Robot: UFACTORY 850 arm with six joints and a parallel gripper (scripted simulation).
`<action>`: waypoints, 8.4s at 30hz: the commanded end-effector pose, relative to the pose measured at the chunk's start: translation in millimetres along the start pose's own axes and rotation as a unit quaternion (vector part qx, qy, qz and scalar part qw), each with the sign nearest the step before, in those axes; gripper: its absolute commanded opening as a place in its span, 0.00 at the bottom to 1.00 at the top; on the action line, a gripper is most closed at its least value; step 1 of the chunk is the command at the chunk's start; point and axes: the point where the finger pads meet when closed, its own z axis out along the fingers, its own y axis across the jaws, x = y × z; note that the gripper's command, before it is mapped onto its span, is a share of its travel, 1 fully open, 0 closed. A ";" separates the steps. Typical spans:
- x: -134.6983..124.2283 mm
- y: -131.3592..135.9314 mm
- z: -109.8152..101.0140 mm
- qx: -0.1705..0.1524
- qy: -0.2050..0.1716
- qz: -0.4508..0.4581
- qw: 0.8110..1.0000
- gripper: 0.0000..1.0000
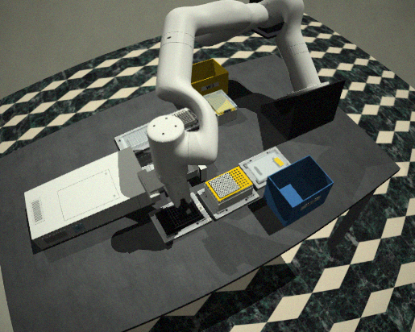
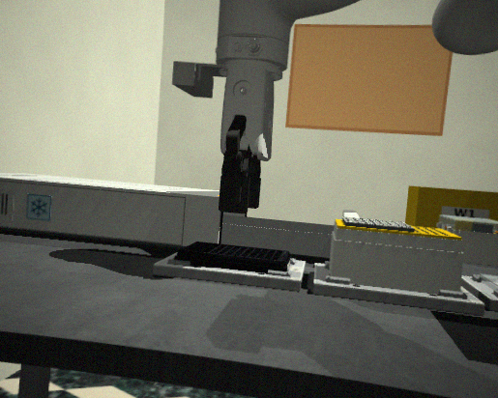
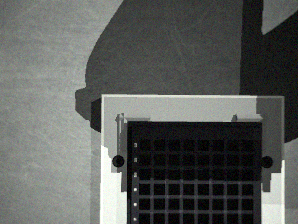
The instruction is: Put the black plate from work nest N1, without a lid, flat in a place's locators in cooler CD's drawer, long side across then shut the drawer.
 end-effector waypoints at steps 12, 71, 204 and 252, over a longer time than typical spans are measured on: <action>0.9 -0.1 20.2 0.000 0.001 0.000 1.000 1.00; 1.0 -0.1 52.6 0.000 0.001 0.000 1.000 1.00; 0.9 -0.1 -8.5 0.000 0.001 0.000 1.000 0.00; 0.8 -0.1 -76.5 0.000 0.001 0.000 1.000 0.00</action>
